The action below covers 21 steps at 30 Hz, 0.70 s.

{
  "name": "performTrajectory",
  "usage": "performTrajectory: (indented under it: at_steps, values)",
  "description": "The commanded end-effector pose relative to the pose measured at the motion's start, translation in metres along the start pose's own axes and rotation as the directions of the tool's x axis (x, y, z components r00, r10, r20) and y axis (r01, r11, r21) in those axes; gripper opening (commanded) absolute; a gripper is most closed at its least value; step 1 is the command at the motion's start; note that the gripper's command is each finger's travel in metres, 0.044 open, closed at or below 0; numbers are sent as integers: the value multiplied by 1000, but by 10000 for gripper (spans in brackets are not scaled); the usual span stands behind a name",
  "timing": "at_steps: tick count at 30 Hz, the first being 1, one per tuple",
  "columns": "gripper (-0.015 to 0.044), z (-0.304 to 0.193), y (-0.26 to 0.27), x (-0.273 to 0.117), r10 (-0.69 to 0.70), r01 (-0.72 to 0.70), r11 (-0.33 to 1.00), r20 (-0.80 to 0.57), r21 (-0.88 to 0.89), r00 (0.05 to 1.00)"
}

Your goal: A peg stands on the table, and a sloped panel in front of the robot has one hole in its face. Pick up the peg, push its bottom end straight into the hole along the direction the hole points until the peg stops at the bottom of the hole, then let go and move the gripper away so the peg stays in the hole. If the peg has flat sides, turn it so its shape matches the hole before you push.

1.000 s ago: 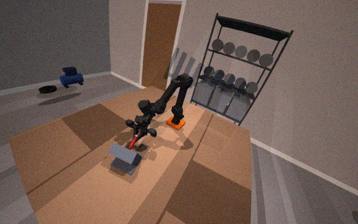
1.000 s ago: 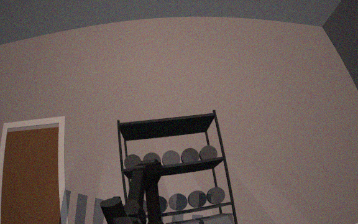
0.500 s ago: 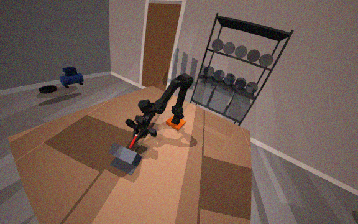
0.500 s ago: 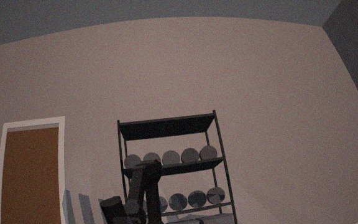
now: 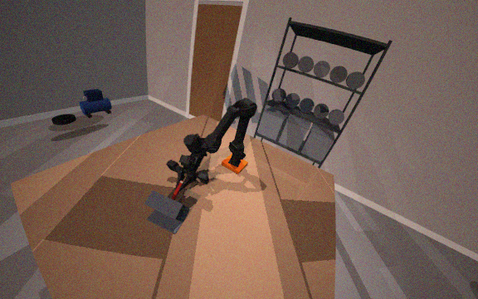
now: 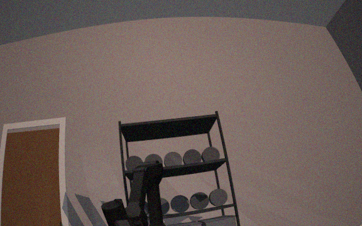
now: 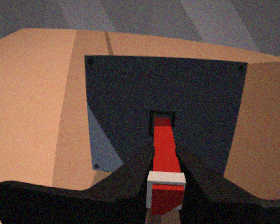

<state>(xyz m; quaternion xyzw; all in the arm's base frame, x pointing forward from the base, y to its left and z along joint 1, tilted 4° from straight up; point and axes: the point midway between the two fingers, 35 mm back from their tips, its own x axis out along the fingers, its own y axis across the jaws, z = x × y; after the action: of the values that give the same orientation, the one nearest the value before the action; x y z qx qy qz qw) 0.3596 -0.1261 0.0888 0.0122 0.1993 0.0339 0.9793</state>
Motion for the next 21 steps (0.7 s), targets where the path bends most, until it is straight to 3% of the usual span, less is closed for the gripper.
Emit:
performTrajectory:
  at_steps: [1,21]
  values:
    - [0,-2,-1,3,-2,2,1000,-4,6,1000]
    - [0,-2,-1,15,-2,2,1000,-3,6,1000]
